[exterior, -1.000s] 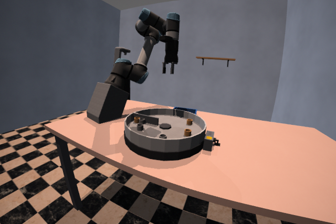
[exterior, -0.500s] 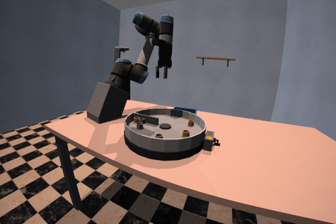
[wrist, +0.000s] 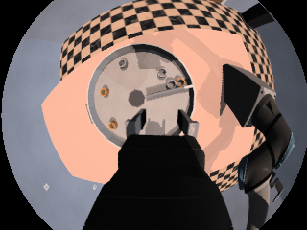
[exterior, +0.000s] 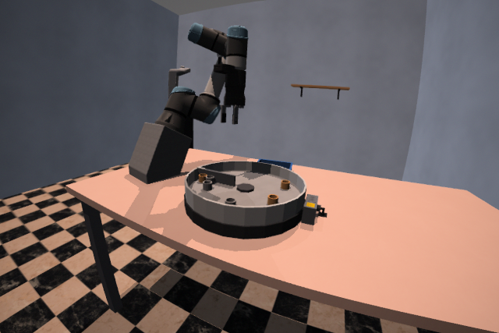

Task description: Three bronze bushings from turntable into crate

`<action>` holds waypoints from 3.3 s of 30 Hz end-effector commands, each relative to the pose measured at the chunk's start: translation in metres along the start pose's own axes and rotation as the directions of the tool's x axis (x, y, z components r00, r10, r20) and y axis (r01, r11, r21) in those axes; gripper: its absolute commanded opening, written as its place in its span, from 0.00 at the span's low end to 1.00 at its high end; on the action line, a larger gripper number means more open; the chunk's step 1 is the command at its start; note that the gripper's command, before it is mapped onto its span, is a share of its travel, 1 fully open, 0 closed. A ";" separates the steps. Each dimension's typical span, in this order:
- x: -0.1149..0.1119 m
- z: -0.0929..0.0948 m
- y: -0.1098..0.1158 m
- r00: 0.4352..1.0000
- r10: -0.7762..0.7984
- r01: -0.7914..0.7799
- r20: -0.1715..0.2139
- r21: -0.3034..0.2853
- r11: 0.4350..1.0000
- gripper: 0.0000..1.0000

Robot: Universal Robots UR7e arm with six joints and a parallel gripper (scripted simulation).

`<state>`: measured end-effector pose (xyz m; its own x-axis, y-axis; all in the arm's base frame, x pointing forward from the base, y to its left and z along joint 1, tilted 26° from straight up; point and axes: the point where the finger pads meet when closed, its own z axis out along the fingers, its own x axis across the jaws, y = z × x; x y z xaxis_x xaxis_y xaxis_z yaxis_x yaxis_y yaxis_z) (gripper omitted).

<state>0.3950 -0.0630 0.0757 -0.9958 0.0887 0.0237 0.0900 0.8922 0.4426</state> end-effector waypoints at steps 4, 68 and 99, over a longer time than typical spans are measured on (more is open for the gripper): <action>0.000 0.001 -0.003 1.000 -0.001 0.001 0.002 0.001 1.000 1.00; 0.037 0.080 -0.133 1.000 0.000 0.000 -0.002 0.002 1.000 1.00; 0.037 0.080 -0.133 1.000 0.000 0.000 -0.002 0.002 1.000 1.00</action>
<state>0.3470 -0.1421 -0.0540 -0.9958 0.0880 0.0262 0.0905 0.8928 0.4413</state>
